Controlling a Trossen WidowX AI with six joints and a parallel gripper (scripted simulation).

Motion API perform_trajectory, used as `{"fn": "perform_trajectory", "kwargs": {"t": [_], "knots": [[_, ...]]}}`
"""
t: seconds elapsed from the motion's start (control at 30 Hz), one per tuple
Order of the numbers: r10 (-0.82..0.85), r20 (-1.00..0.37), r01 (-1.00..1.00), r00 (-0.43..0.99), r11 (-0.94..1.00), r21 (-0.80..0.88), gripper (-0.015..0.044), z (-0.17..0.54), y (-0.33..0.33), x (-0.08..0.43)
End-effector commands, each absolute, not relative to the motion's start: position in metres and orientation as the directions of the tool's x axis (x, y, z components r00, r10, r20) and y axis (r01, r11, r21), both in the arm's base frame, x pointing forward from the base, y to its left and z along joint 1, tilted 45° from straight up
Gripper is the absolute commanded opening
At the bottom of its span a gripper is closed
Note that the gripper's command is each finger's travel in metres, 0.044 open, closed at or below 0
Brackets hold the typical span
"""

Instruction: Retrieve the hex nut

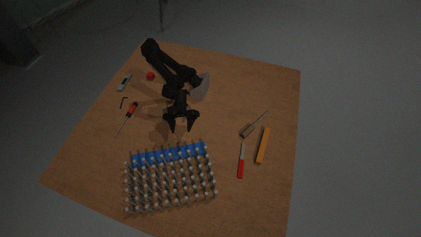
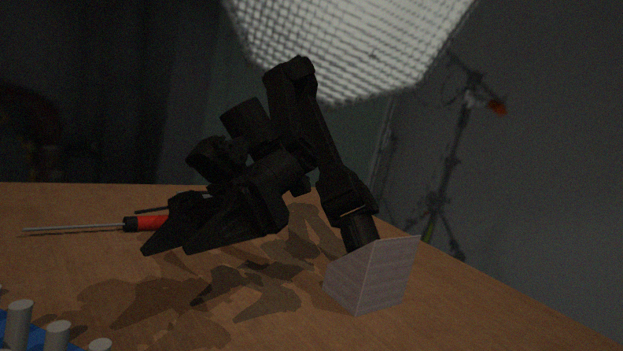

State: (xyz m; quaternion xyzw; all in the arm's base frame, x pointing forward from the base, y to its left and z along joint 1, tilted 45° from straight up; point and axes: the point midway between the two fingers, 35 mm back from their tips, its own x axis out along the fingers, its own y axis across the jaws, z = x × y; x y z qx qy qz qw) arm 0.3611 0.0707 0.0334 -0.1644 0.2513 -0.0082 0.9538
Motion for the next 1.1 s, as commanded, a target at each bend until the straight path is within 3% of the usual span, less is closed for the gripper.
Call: {"fn": "perform_trajectory", "kwargs": {"t": [0.0,0.1,0.23,0.5,0.77,1.07], "knots": [[-0.093,-0.48,-0.075,0.873,0.945,-0.319,0.044,0.032,0.071,0.36],[-0.083,-0.532,-0.121,0.843,0.933,-0.338,0.044,0.021,0.081,0.369],[-0.029,-0.656,-0.352,0.754,0.826,-0.441,0.044,-0.009,0.119,0.382],[0.013,-0.868,-0.789,0.497,0.423,-0.446,0.044,-0.072,0.196,0.381],[-0.057,-0.982,-0.979,0.181,-0.11,-0.174,0.044,-0.13,0.259,0.344],[-0.258,-0.955,-0.766,-0.15,-0.581,0.277,0.044,-0.173,0.301,0.271]]}}
